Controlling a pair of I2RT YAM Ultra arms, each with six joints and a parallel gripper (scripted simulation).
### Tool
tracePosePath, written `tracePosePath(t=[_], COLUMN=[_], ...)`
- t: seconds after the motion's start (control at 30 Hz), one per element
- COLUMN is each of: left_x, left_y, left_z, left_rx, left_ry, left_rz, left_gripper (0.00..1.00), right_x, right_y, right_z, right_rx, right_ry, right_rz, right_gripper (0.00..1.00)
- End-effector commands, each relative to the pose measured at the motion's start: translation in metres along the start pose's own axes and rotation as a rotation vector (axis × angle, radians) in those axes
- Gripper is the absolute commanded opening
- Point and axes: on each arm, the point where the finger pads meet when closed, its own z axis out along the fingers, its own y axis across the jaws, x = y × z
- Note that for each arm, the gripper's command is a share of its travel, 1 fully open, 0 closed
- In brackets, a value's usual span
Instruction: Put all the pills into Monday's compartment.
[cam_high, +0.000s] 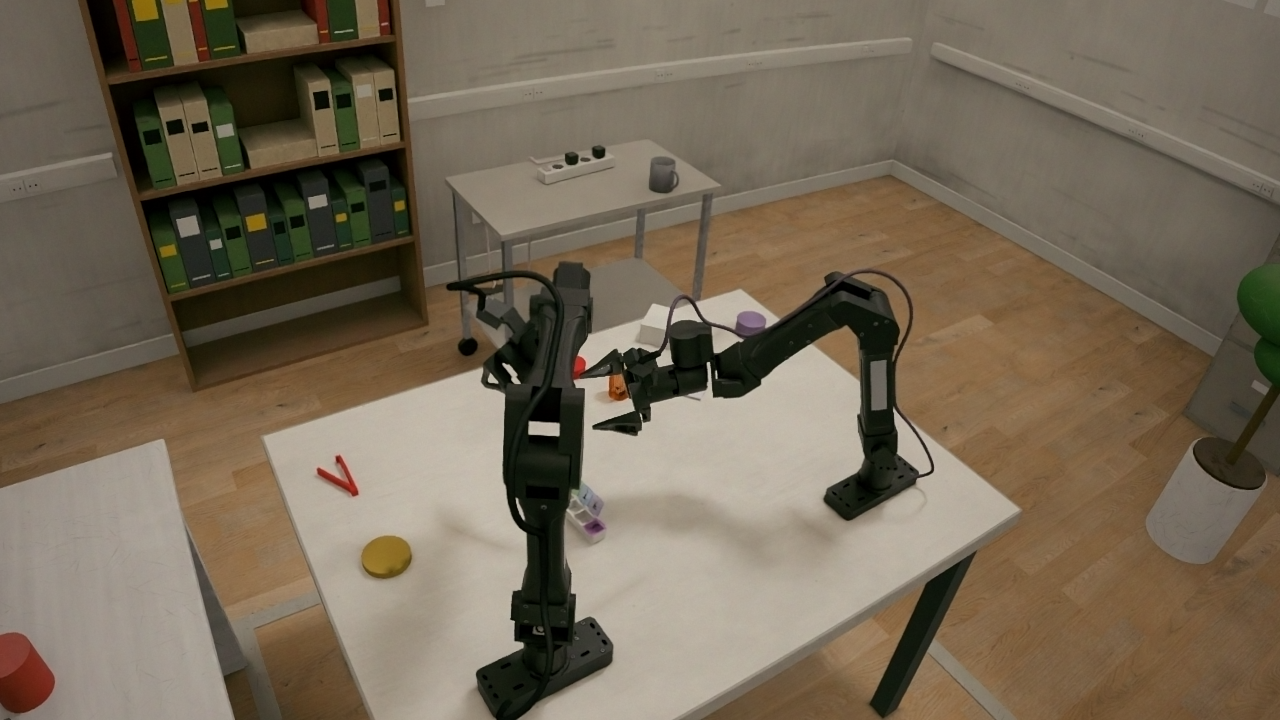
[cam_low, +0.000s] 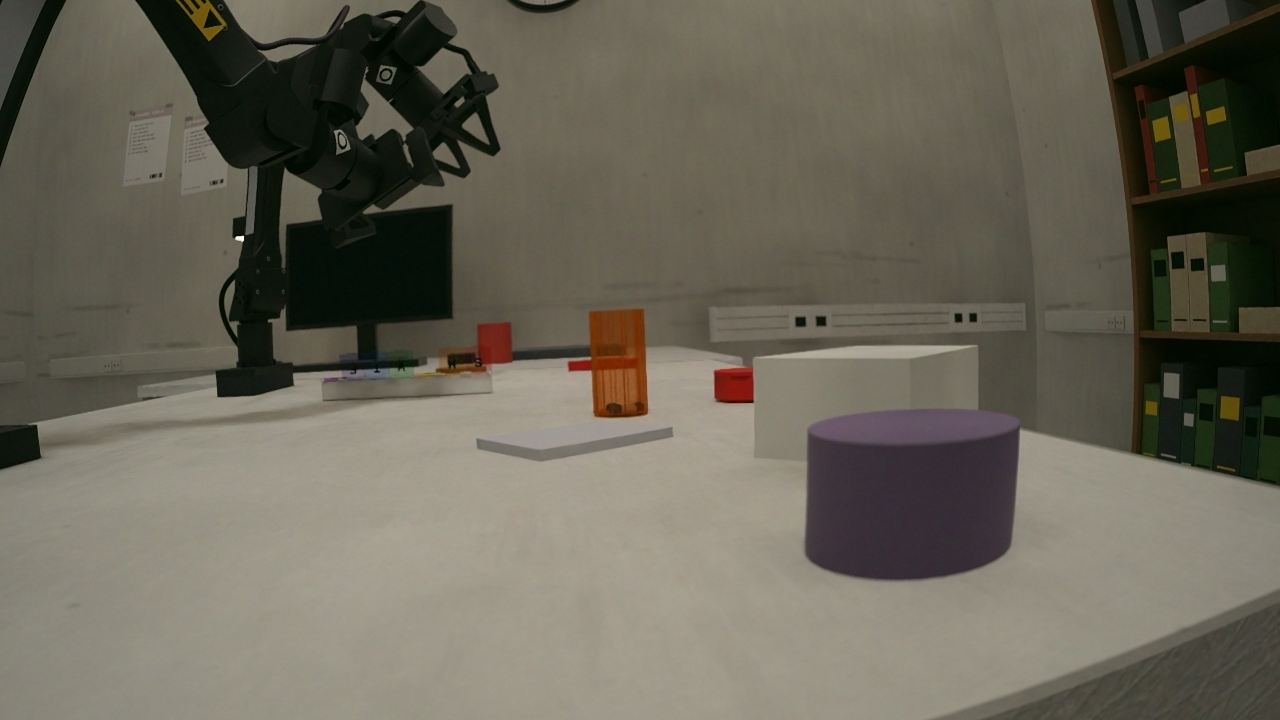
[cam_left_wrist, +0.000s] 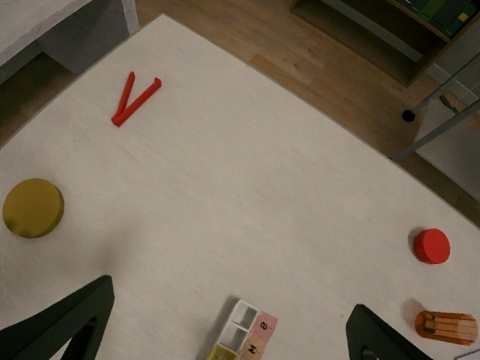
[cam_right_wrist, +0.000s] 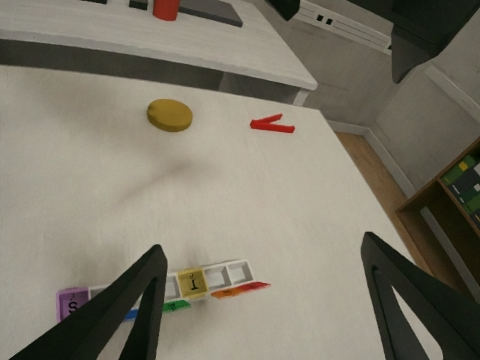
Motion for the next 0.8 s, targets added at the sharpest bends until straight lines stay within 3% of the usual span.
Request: tracePosePath(t=[0.0,0.57,0.77], left_x=[-0.0038,-0.0038,-0.0038], left_y=[-0.0006,-0.0006,-0.0006], left_z=[-0.0033,-0.0033,-0.0033], left_rx=[0.010,0.010,0.010], left_ry=[-0.009,-0.009,-0.009], left_rz=[-0.010,-0.010,-0.010], left_gripper=[1.00,1.00,1.00], right_x=[-0.0060,-0.0060,0.0014], right_y=[-0.0031,-0.0031,-0.0024], right_z=[-0.0008,-0.0008,-0.0067], right_rx=[0.007,0.007,-0.003], right_ry=[-0.014,-0.014,0.117], right_rz=[-0.004,-0.004,0.106], right_gripper=[1.00,1.00,1.00])
